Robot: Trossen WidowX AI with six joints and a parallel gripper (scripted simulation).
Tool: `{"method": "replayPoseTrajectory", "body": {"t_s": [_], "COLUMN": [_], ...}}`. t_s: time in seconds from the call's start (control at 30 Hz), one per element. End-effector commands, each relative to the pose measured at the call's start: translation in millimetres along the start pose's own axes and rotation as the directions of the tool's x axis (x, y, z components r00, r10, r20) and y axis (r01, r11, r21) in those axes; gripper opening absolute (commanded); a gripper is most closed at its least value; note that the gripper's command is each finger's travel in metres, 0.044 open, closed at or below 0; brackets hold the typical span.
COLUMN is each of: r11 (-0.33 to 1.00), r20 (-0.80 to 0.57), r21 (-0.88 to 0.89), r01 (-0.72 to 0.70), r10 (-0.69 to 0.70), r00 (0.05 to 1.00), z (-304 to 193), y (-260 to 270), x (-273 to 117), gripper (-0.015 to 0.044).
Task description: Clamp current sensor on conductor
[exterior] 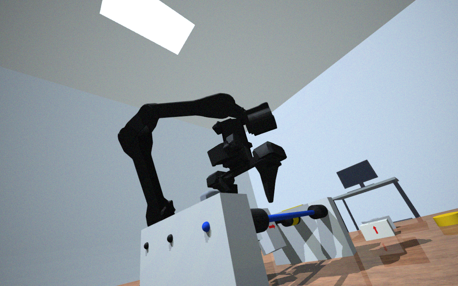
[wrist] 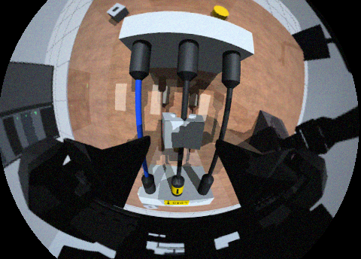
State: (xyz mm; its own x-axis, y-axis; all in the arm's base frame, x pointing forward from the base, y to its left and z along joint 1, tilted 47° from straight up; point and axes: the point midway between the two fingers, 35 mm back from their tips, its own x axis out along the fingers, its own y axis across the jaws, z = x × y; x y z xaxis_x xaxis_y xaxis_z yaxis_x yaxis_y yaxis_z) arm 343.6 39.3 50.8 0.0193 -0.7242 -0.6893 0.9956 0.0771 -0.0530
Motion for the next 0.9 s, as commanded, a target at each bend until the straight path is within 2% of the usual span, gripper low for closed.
{"method": "replayPoseTrajectory", "body": {"t_s": [0.0,0.1,0.23,0.87], "r11": [1.0,1.0,1.0,1.0], "r20": [-0.001,0.0,0.003,0.004], "r21": [0.0,0.0,-0.003,-0.003], "r01": [-0.001,-0.001,0.005,0.006], "r10": [0.001,0.001,-0.005,-0.006], "r00": [1.0,1.0,1.0,1.0], "z": [-0.5,-0.3,4.0,4.5], "y": [0.0,0.2,0.3,0.3], "x": [-0.8,1.6,38.8,62.4], "gripper": [0.044,0.044,0.044,0.044]}}
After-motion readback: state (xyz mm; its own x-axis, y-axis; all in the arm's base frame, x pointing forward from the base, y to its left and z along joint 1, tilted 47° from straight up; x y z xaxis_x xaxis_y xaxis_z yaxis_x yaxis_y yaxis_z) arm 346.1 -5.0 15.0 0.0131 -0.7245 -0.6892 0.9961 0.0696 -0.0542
